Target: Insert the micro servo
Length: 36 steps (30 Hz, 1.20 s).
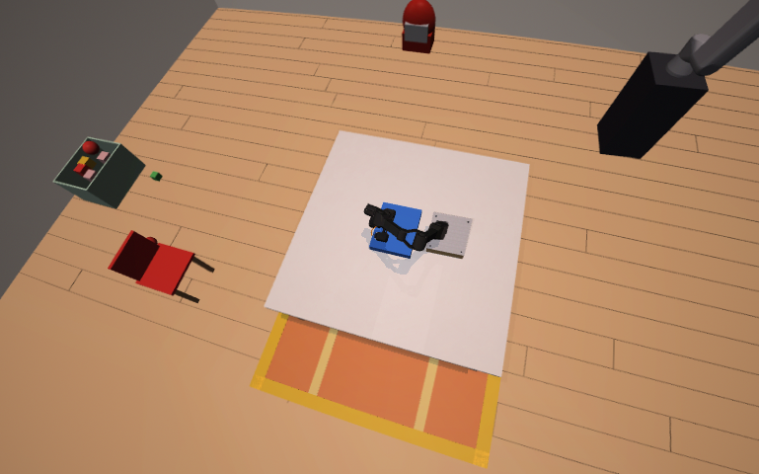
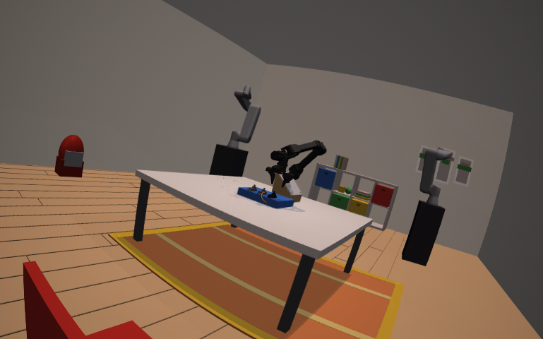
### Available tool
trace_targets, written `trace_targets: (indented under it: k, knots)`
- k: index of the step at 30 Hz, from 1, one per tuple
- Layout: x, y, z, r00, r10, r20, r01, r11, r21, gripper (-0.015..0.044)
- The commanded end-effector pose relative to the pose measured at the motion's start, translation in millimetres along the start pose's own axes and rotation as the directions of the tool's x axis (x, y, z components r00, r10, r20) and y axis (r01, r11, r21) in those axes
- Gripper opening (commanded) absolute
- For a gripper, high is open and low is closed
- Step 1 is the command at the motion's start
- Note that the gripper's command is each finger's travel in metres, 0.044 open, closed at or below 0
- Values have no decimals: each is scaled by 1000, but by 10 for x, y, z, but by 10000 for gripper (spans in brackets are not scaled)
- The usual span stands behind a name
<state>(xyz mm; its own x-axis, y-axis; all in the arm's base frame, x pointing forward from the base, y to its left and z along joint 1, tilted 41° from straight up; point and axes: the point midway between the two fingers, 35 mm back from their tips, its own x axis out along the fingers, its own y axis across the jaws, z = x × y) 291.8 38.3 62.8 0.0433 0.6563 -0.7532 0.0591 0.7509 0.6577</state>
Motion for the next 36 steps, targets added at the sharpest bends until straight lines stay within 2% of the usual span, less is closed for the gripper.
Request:
trace_targets:
  k: [1, 10, 17, 36]
  knots:
    - [-267, 20, -483, 1000, -3, 5, 3, 1000, -3, 440]
    - [-332, 29, -596, 1000, -1, 5, 1, 1000, -3, 440]
    - [-706, 35, -571, 1000, 4, 5, -4, 1000, -1, 440]
    - [-706, 35, -571, 1000, 4, 5, -4, 1000, -1, 440]
